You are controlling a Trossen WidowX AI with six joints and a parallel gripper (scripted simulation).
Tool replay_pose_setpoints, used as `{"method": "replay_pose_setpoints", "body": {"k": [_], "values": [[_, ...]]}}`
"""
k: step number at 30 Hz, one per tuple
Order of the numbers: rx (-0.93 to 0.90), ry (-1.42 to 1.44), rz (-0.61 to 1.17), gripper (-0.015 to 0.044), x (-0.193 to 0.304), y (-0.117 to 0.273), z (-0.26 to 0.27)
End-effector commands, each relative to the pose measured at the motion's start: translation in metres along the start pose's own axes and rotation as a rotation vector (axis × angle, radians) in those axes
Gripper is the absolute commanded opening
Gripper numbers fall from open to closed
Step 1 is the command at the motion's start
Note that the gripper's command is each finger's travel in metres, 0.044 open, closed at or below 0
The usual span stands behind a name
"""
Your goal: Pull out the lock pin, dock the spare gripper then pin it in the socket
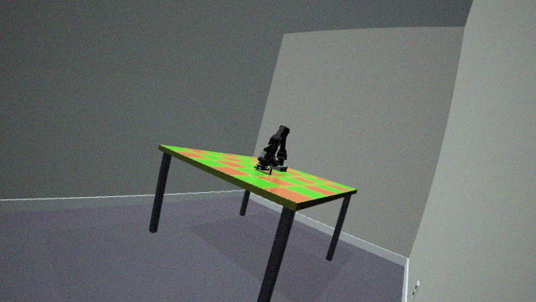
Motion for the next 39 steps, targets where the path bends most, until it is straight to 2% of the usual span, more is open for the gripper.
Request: {"method": "replay_pose_setpoints", "body": {"k": [1,12,32,39], "values": [[0.002,0.005,0.004,0.0,0.001,-0.001,0.0],[0.002,0.005,0.004,0.0,0.002,0.004,0.0],[0.002,0.005,0.004,0.0,0.018,0.067,0.0],[-0.011,0.005,0.004,0.0,0.016,0.06,0.002]]}}
Point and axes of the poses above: the point midway between the two fingers, 35 mm back from their tips, its own y axis back along the fingers, its own z axis across the jaws, x = y × z, the point moved 2 cm from there along y, back along the fingers
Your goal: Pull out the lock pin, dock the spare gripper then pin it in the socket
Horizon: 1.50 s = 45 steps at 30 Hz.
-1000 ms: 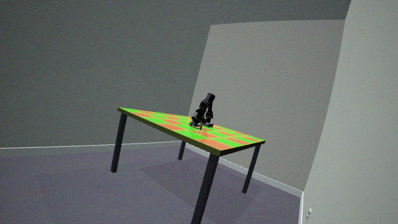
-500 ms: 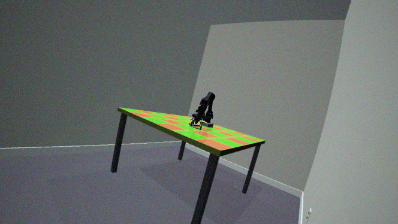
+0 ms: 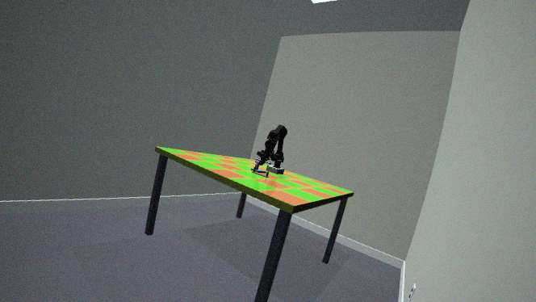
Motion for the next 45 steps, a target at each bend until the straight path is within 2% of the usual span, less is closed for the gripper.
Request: {"method": "replay_pose_setpoints", "body": {"k": [1,10,38,45], "values": [[-0.001,0.0,0.0,0.0,0.0,-0.001,0.0],[-0.012,-0.034,0.003,0.0,0.0,-0.001,0.003],[-0.037,-0.103,-0.009,0.0,-0.012,0.025,0.086],[-0.038,-0.105,-0.01,0.0,-0.015,0.015,0.087]]}}
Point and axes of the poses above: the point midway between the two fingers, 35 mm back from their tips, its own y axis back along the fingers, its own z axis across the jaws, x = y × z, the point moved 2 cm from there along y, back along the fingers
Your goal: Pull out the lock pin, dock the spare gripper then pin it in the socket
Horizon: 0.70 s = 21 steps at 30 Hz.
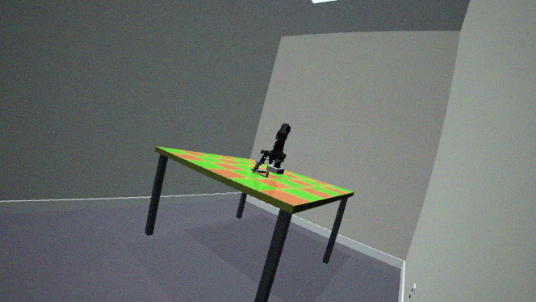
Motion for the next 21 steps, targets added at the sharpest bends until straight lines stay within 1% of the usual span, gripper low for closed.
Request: {"method": "replay_pose_setpoints", "body": {"k": [1,9,21], "values": [[-0.003,-0.007,-0.005,0.0,-0.003,-0.009,0.001],[-0.007,-0.009,-0.006,0.0,-0.011,-0.043,0.002],[-0.007,-0.011,-0.007,0.0,-0.004,-0.045,0.002]]}}
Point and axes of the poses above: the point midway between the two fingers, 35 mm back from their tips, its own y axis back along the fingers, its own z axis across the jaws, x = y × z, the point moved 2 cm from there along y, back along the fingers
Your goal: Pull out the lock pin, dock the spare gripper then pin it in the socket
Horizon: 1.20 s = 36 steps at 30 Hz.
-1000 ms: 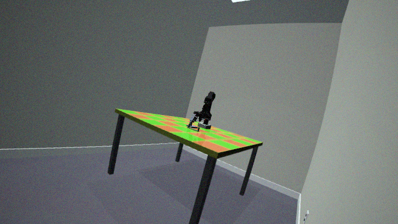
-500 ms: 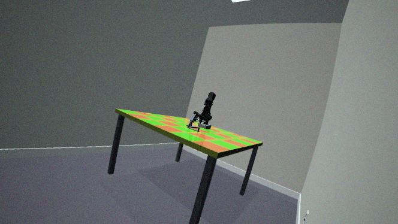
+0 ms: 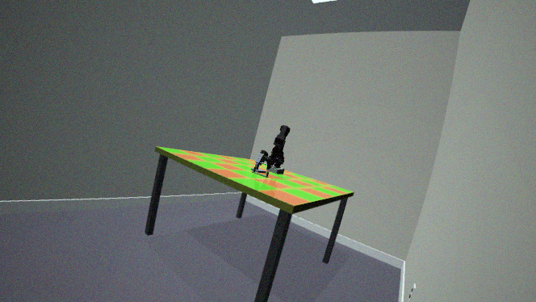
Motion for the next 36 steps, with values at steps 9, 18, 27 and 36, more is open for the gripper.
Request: {"method": "replay_pose_setpoints", "body": {"k": [9,18,27,36], "values": [[-0.001,0.003,-0.005,0.0,0.009,-0.001,0.0],[-0.004,0.004,-0.005,0.0,0.015,-0.003,0.0],[-0.007,0.005,-0.006,0.0,0.022,-0.005,0.0],[-0.01,0.006,-0.006,0.0,0.029,-0.007,-0.001]]}}
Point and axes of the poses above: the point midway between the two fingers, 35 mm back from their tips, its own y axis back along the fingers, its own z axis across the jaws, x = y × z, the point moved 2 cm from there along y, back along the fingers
